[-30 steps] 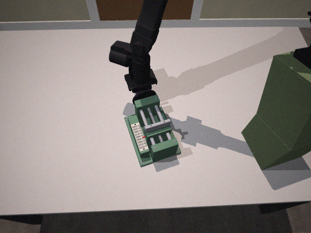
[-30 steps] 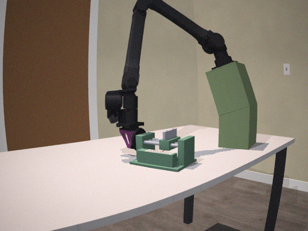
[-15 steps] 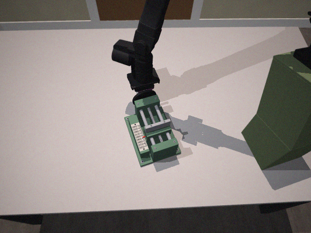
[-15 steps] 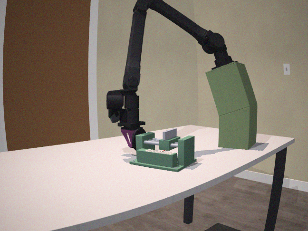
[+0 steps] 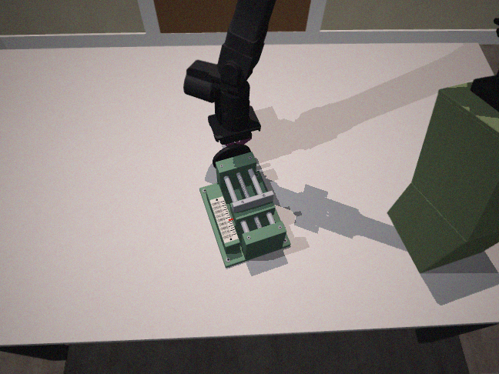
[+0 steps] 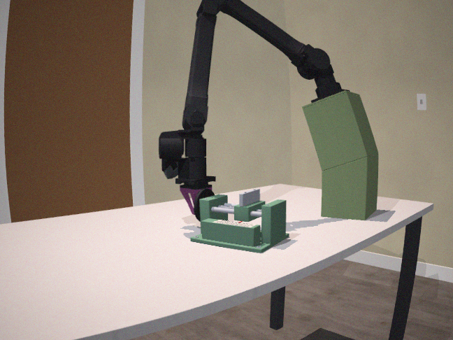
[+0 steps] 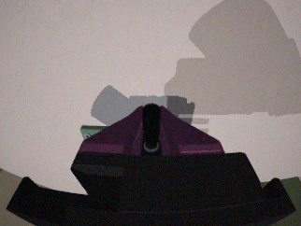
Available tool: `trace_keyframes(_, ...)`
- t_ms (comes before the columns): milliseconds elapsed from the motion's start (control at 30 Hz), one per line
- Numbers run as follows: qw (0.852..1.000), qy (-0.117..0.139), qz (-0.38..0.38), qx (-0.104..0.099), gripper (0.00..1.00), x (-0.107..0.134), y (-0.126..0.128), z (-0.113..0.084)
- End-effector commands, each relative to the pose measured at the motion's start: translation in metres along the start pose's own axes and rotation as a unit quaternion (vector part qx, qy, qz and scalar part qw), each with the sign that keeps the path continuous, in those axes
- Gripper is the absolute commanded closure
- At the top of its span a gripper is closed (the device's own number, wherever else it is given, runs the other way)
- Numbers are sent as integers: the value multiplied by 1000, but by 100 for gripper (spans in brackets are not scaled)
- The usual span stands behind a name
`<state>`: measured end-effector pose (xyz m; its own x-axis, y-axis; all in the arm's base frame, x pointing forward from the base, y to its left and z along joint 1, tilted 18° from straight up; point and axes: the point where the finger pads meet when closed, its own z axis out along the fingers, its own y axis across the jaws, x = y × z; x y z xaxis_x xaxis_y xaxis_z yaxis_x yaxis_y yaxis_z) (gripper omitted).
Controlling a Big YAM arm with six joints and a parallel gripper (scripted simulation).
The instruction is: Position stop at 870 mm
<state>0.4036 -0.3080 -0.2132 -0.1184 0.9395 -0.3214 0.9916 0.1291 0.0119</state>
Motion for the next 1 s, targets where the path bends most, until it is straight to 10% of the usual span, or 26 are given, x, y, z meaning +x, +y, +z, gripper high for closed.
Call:
trace_keyframes(0,1000,-6,4,8,94,-13,-18,-13)
trace_keyframes(967,1000,-5,11,8,94,-9,-19,-46)
